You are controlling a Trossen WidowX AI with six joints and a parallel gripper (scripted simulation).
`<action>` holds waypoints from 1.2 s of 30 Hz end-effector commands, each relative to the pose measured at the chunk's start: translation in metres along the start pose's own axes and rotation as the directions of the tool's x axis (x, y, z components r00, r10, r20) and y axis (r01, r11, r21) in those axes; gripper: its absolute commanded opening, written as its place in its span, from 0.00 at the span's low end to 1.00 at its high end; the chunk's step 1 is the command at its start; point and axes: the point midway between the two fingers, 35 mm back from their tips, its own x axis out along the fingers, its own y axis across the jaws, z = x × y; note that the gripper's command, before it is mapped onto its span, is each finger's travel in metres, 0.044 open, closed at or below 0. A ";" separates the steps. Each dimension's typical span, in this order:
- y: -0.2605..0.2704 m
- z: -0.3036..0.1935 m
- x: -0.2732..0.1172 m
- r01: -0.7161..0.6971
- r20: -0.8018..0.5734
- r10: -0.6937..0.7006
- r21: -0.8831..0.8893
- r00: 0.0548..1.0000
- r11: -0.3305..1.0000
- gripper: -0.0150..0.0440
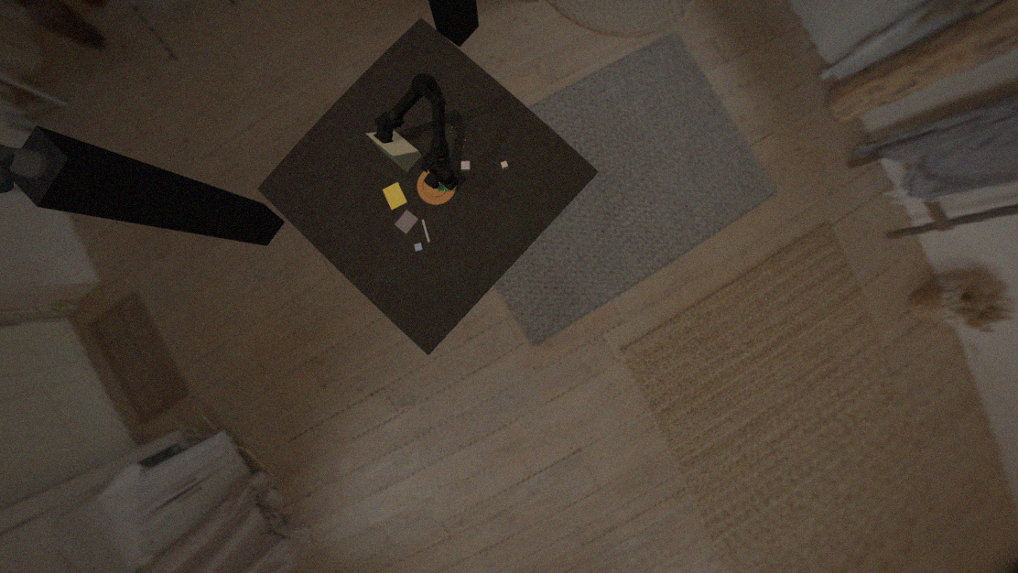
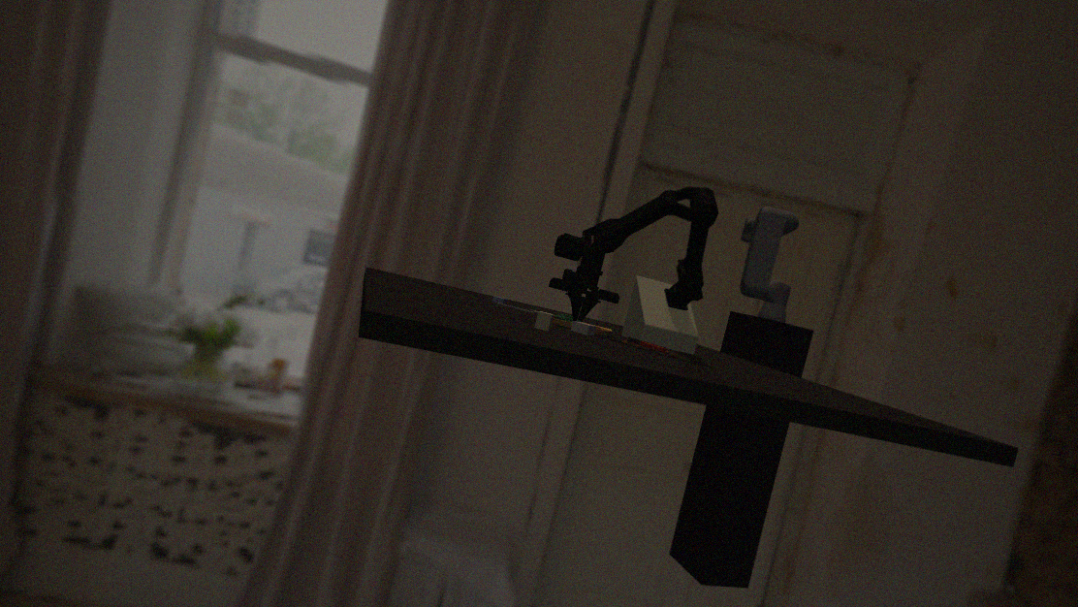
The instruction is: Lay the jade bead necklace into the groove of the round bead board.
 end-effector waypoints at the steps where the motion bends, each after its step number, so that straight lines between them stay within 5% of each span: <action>1: 0.000 0.000 0.000 -0.001 0.000 0.001 -0.001 1.000 1.000 0.25; 36: -0.025 -0.024 -0.006 0.005 -0.005 -0.005 0.012 1.000 1.000 0.25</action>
